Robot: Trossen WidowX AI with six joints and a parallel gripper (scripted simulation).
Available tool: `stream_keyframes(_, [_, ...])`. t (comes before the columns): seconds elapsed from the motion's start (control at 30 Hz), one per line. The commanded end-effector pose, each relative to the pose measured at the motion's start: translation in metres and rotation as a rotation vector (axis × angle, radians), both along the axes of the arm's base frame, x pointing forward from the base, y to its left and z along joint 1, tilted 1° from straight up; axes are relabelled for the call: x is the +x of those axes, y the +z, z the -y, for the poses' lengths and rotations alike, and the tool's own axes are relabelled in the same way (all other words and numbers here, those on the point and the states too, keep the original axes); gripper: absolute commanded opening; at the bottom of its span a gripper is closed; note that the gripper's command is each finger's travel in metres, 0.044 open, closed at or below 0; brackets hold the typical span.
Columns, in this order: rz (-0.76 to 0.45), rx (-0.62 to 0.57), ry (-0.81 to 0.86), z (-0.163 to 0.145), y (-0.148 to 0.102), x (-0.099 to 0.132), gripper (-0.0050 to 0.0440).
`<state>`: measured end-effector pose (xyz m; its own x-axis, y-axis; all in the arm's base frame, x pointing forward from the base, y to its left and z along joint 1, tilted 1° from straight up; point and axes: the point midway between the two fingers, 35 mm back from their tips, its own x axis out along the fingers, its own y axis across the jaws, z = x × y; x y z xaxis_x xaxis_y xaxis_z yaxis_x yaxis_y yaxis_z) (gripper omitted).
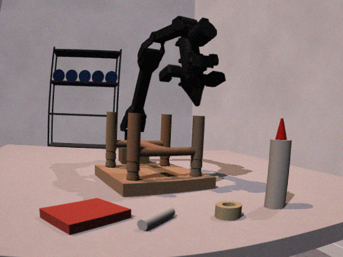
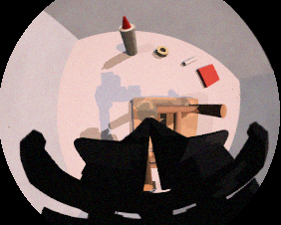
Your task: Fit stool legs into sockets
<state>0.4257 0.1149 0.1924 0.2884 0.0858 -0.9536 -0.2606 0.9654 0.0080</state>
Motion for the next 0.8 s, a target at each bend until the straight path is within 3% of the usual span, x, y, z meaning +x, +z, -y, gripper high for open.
stream_keyframes(0.0, [-0.005,0.002,0.002,0.006,0.012,-0.034,0.0000])
stream_keyframes(0.17, [-0.017,0.000,0.004,0.017,0.019,-0.082,0.0000])
stream_keyframes(0.23, [-0.017,0.000,0.004,0.017,0.019,-0.082,0.0000])
stream_keyframes(0.5, [-0.031,-0.009,0.010,0.042,0.016,-0.162,0.0000])
stream_keyframes(0.77, [-0.031,-0.010,0.011,0.043,0.015,-0.166,0.0000])
